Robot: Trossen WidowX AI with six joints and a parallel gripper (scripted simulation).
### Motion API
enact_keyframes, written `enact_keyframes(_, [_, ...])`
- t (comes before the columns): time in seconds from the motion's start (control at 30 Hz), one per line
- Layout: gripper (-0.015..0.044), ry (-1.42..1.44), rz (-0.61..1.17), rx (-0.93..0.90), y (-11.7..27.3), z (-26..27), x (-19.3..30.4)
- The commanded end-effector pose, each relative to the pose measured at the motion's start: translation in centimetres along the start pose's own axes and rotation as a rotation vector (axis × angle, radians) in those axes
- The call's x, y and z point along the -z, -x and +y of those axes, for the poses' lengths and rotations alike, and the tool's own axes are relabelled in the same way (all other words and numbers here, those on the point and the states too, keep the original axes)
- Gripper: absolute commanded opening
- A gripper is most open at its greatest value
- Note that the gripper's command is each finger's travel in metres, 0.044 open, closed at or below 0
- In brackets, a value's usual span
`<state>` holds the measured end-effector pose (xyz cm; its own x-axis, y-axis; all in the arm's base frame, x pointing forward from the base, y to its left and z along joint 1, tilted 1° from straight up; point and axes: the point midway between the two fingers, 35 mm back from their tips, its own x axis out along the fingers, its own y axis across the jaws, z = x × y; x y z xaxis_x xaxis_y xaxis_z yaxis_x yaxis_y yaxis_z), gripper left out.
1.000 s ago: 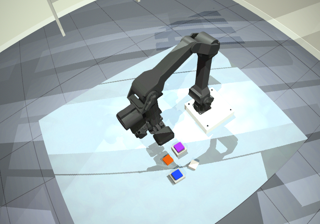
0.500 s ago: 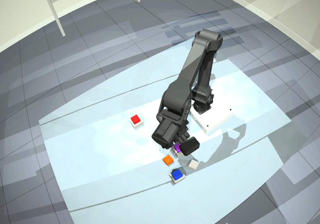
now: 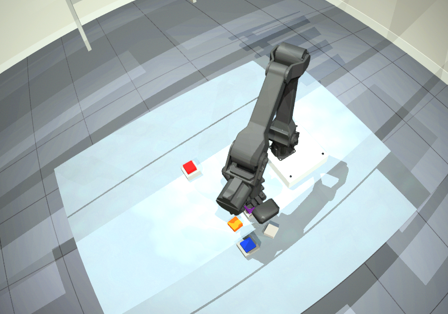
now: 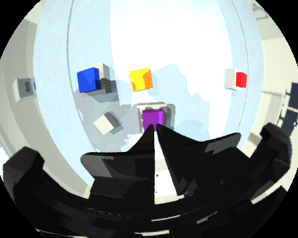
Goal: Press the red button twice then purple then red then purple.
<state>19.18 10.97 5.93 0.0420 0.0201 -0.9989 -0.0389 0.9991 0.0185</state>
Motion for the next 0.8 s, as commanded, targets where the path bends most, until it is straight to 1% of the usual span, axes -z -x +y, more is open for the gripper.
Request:
enact_keyframes(0.0, [0.0020,-0.002,0.011,0.009,-1.0,-0.1,0.2])
enact_keyframes(0.37, [0.0020,-0.002,0.012,0.009,-2.8,-0.2,0.2])
enact_keyframes(0.77, [0.0020,-0.002,0.012,0.009,-2.9,-0.2,0.2])
